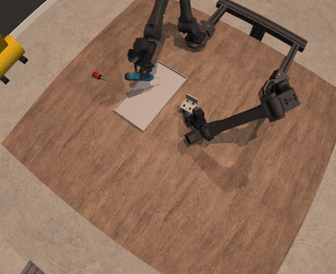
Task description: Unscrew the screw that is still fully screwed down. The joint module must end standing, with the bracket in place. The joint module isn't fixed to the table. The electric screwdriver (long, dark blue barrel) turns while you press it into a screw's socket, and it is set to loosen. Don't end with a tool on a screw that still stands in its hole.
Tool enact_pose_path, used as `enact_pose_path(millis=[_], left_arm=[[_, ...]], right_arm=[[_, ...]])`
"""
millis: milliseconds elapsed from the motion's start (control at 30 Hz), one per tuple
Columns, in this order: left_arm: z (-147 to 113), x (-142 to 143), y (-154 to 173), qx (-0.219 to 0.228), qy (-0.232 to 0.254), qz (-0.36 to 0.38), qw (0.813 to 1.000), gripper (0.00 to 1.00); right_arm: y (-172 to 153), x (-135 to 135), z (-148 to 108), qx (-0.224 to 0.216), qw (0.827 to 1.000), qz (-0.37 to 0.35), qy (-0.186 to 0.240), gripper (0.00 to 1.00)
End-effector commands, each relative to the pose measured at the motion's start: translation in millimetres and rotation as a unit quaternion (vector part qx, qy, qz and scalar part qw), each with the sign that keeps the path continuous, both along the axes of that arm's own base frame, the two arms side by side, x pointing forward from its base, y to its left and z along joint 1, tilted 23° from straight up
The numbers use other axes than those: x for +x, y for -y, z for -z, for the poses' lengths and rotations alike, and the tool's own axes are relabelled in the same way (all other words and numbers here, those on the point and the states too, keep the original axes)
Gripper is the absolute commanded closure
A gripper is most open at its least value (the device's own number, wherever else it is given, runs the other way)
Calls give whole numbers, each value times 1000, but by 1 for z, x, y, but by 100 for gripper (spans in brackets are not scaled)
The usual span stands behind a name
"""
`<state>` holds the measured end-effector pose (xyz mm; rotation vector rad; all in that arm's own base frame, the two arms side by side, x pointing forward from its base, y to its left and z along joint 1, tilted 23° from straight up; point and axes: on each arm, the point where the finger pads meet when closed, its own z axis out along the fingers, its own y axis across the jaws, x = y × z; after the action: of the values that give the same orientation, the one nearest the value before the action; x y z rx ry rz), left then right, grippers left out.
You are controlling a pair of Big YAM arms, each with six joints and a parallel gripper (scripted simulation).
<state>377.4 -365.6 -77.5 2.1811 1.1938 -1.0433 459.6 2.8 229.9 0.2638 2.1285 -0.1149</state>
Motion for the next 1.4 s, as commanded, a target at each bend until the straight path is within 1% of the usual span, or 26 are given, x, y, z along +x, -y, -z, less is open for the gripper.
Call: enact_pose_path(millis=[0,67,100,133,233,267,633,667,800,833,1167,1200,1233,1367], left_arm=[[-6,6,4,-6,8,1,1000,41],[-6,6,4,-6,8,1,1000,41],[-6,6,4,-6,8,1,1000,41],[-6,6,4,-6,8,1,1000,41],[-6,6,4,-6,8,1,1000,41],[-6,6,4,-6,8,1,1000,41],[-6,6,4,-6,8,1,1000,41],[-6,6,4,-6,8,1,1000,41],[-6,6,4,-6,8,1,1000,41],[-6,6,4,-6,8,1,1000,41],[-6,6,4,-6,8,1,1000,41],[-6,6,4,-6,8,1,1000,41],[-6,6,4,-6,8,1,1000,41],[-6,6,4,-6,8,1,1000,41]], right_arm=[[-26,2,-33,-16,998,-39,54,58],[-34,2,-32,-22,997,-51,61,58],[-37,12,-62,-18,995,-51,86,58],[-37,14,-66,-18,995,-51,89,58],[-37,14,-66,-18,995,-51,89,58],[-39,1,-32,-25,996,-57,64,58],[-85,-10,-32,-58,986,-120,104,58],[-89,1,-65,-52,983,-118,131,58],[-89,2,-65,-52,983,-118,132,58],[-89,-11,-33,-60,984,-125,109,58],[-127,-28,-32,-87,969,-177,146,58],[-132,-29,-33,-89,968,-182,151,58],[-137,-19,-65,-82,964,-179,177,58],[-137,-19,-65,-82,964,-179,177,58]])
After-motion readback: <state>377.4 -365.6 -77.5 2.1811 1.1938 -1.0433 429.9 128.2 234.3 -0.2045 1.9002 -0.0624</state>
